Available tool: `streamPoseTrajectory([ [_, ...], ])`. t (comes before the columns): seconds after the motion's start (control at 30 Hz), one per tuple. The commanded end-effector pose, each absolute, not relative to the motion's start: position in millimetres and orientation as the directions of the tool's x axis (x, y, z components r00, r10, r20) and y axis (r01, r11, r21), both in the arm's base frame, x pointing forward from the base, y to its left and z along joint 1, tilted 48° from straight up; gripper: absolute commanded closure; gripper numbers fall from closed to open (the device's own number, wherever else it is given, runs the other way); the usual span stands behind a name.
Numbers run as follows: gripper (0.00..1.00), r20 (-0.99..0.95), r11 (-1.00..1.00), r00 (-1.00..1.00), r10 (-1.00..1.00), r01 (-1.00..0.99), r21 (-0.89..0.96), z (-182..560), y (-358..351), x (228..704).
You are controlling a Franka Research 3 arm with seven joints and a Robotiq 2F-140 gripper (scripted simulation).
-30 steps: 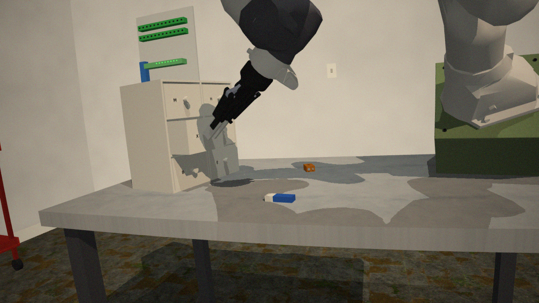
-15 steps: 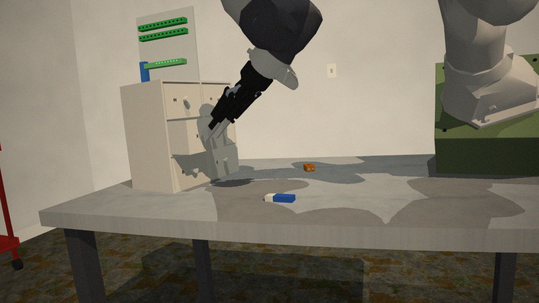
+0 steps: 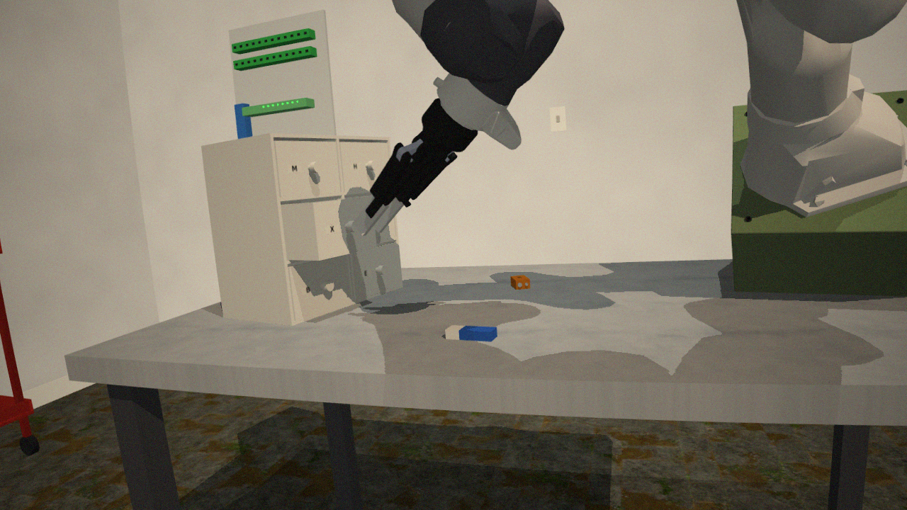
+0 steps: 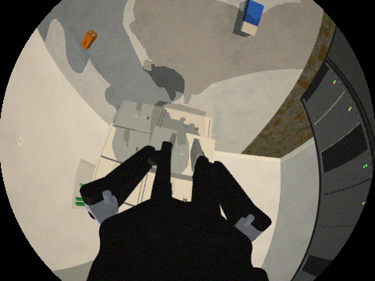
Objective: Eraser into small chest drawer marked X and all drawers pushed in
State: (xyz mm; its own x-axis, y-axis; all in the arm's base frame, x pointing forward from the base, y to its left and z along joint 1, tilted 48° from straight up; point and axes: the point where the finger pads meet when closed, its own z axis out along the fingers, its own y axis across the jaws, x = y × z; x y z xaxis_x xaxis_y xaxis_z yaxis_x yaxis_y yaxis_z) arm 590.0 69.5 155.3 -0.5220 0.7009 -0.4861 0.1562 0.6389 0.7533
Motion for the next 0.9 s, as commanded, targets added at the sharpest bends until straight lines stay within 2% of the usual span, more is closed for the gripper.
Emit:
streamPoseTrajectory([
  [0.0,0.8,-0.502,0.65,-0.521,0.691,0.143,0.746,157.5,74.2,575.9],
  [0.33,0.8,-0.502,0.65,-0.521,0.691,0.143,0.746,158.1,75.4,567.2],
  [0.67,0.8,-0.502,0.65,-0.521,0.691,0.143,0.746,169.7,71.6,523.9],
  [0.87,0.8,-0.502,0.65,-0.521,0.691,0.143,0.746,171.5,71.0,517.4],
])
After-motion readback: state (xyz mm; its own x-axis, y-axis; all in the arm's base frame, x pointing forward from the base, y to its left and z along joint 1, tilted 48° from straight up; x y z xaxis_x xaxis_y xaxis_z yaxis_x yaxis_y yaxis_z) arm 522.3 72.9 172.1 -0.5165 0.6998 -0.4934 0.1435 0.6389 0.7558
